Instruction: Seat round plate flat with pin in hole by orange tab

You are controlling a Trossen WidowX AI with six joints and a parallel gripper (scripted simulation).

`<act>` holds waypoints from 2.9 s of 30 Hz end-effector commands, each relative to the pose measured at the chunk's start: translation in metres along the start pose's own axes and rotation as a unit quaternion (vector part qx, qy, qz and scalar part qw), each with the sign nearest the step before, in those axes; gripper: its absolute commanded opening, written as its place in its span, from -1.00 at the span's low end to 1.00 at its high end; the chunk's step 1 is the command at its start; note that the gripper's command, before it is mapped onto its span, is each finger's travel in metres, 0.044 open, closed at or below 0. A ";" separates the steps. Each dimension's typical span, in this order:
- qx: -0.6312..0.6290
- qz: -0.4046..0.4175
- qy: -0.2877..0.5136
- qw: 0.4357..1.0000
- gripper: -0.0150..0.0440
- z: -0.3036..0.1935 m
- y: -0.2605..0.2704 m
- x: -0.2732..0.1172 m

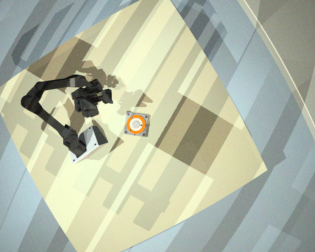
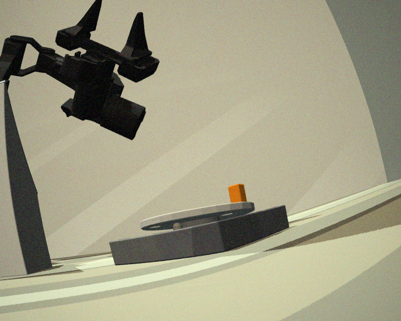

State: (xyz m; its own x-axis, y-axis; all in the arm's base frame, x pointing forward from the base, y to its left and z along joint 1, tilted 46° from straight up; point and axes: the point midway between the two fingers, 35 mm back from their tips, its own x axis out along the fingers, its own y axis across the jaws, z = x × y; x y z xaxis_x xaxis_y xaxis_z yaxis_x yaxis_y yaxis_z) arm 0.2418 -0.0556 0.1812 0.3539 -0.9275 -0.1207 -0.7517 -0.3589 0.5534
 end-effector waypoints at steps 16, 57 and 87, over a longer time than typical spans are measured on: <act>0.452 0.274 -0.599 0.602 -0.49 0.158 -0.139 0.012; 0.468 0.503 -0.727 -0.001 -0.49 0.181 -0.276 0.007; 0.468 0.503 -0.727 0.000 -0.49 0.210 -0.263 0.015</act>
State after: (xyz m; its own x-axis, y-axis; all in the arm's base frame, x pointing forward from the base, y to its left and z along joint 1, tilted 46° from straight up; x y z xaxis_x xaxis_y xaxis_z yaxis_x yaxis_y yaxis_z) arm 0.3358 0.0019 -0.1368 0.0636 0.7144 -0.6968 0.1186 0.6879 0.7161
